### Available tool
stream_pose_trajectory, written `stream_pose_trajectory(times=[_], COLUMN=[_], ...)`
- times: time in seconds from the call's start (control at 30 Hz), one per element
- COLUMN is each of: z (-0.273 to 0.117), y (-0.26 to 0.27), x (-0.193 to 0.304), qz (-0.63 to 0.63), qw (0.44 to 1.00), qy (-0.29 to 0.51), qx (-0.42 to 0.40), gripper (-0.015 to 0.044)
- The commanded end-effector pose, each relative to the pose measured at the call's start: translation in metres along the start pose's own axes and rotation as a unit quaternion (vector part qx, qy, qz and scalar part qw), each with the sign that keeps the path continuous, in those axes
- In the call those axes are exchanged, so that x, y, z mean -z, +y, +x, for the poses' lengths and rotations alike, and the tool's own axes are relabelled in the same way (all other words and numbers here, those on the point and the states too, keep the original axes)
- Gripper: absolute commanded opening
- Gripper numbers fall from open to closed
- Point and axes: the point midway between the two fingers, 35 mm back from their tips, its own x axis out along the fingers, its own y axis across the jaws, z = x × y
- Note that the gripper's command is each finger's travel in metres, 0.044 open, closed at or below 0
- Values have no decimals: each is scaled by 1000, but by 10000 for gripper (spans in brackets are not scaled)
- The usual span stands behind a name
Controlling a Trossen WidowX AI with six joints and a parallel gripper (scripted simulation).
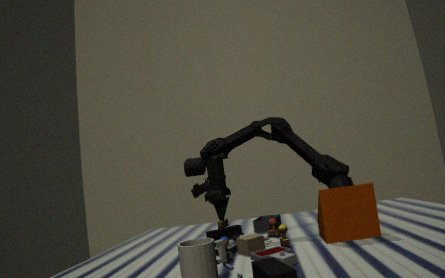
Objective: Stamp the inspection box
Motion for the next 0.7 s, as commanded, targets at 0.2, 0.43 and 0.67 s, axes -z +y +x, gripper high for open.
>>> stream_pose_trajectory(times=[0.2, 0.43, 0.67], z=[-5, -8, -13], y=[-1, 12, 71], x=[0, 2, 16], qz=[2, 1, -1], qw=[1000, 1000, 1000], qy=[0, -2, -4], qx=[3, -1, -14], gripper=[0, 0, 0])
